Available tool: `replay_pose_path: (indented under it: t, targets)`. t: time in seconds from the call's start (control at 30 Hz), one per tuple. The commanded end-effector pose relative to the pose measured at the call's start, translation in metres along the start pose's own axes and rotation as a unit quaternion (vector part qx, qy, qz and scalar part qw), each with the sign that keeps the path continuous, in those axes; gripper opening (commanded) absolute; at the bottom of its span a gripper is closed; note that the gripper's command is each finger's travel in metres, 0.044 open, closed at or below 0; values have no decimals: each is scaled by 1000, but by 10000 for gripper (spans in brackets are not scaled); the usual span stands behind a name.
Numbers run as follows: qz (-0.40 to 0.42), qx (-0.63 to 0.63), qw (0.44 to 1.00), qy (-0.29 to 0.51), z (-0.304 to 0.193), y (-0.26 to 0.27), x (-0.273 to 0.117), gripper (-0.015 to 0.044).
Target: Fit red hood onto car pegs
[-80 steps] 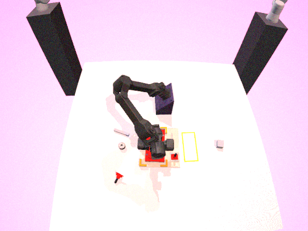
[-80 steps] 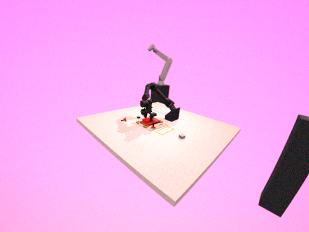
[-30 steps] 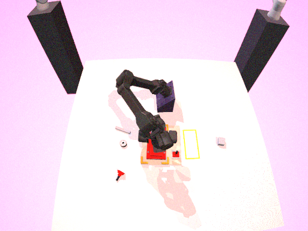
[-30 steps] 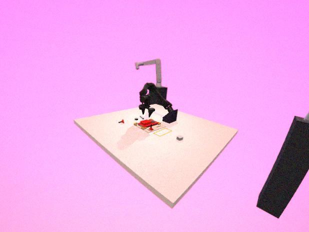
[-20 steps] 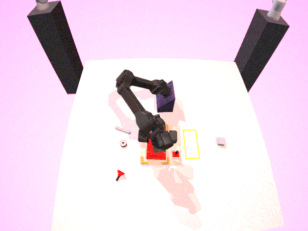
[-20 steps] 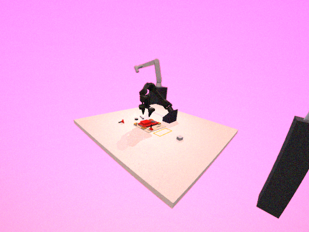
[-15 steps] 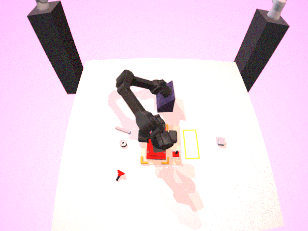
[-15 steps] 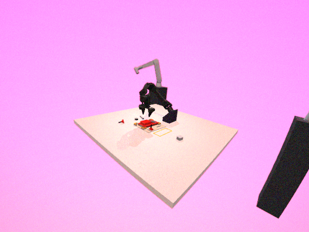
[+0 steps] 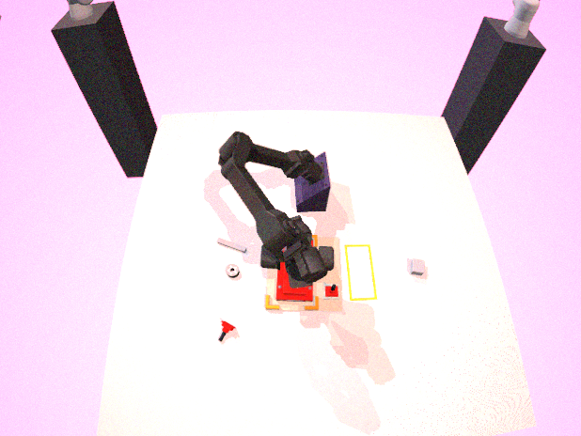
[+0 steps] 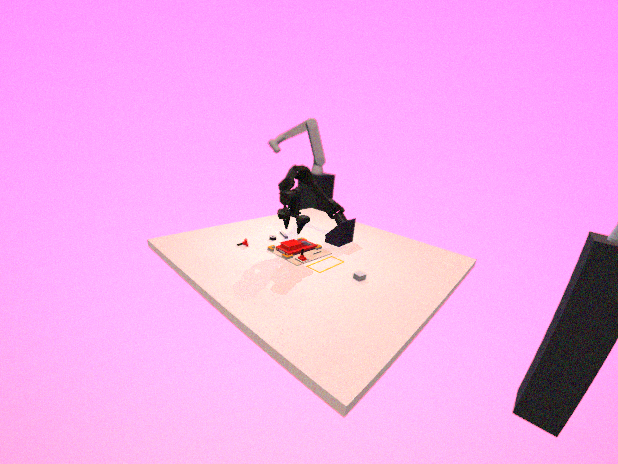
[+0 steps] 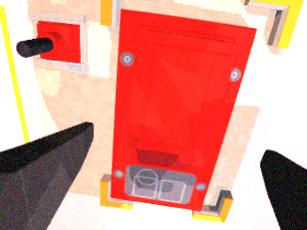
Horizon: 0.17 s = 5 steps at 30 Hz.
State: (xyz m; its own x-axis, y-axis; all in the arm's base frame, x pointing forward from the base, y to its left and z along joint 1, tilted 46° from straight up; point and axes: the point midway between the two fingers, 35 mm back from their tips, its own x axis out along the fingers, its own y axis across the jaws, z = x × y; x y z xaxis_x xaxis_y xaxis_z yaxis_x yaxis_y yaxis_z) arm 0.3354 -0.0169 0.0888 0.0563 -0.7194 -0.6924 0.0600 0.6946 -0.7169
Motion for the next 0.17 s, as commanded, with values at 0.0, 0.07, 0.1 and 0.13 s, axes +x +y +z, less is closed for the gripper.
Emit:
replay_pose_path:
  t: [0.0,0.07,0.1,0.13]
  targets:
    - [1,2,1000,0,0,0,0,440]
    - [1,2,1000,0,0,0,0,440]
    - [1,2,1000,0,0,0,0,440]
    - [1,2,1000,0,0,0,0,440]
